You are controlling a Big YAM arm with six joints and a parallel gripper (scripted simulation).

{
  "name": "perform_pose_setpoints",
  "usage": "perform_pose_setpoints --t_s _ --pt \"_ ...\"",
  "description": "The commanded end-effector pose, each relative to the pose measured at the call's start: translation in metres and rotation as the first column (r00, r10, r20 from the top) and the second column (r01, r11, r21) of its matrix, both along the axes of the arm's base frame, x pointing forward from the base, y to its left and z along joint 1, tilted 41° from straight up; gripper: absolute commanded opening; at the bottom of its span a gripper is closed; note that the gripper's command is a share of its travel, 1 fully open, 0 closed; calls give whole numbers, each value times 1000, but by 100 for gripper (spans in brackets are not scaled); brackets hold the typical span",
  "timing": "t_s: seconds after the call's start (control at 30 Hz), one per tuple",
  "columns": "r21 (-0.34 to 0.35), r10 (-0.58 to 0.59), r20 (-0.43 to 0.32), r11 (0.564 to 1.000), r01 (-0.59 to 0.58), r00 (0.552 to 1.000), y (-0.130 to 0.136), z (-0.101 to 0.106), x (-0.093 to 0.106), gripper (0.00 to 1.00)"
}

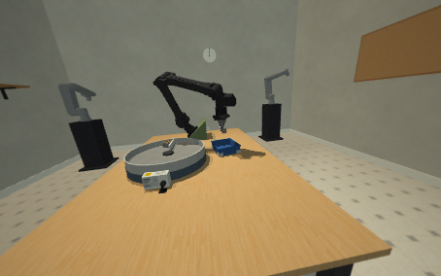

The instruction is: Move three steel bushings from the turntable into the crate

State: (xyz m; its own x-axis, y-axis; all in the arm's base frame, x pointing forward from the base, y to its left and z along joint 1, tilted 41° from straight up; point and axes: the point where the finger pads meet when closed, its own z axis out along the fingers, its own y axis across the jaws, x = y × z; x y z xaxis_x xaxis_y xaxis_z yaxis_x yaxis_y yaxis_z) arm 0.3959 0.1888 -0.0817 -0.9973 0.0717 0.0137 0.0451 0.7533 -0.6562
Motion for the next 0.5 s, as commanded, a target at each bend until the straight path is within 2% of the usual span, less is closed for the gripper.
perform_pose_setpoints --t_s 0.0,0.33,0.47 --pt "-3 -8 -6 1000 8 1000 -10 -11 2 0" --pt "-4 -7 -7 1000 7 1000 -44 -49 -2 0" --pt "1 10 0 1000 -10 1000 -39 -51 -2 0"
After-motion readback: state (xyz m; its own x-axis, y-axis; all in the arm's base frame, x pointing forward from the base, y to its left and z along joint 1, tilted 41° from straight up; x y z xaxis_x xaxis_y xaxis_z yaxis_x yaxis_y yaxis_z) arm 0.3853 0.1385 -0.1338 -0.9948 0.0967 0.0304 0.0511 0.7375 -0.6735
